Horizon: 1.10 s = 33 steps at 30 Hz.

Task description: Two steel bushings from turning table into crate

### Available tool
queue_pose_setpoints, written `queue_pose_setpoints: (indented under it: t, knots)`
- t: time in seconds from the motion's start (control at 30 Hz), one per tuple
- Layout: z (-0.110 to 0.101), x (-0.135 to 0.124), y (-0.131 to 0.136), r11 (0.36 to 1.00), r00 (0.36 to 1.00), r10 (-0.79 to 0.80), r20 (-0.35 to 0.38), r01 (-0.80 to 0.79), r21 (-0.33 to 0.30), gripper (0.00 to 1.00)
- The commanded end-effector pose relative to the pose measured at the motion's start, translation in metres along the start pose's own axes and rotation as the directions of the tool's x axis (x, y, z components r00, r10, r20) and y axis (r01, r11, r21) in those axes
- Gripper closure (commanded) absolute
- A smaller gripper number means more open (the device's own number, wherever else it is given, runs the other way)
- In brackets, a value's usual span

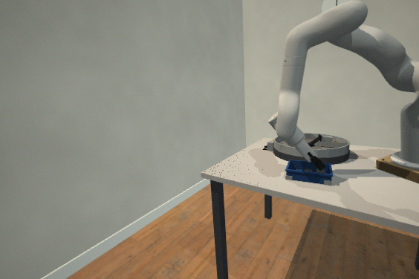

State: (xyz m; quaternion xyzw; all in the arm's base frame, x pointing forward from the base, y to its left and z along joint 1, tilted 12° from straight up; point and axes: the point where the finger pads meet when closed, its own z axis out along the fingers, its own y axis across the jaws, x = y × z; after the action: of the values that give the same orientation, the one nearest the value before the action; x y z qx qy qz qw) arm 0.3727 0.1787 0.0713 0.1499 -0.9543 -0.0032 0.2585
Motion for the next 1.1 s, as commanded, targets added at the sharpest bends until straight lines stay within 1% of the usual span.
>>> queue_pose_setpoints:
  t: [0.0,1.07]
  knots:
    - [-0.0007,-0.0003,0.0001,1.000,1.000,0.000,0.001,0.000,0.000,1.00]
    - [0.0034,-0.0037,0.0001,1.000,1.000,0.000,0.001,0.000,0.000,1.00]
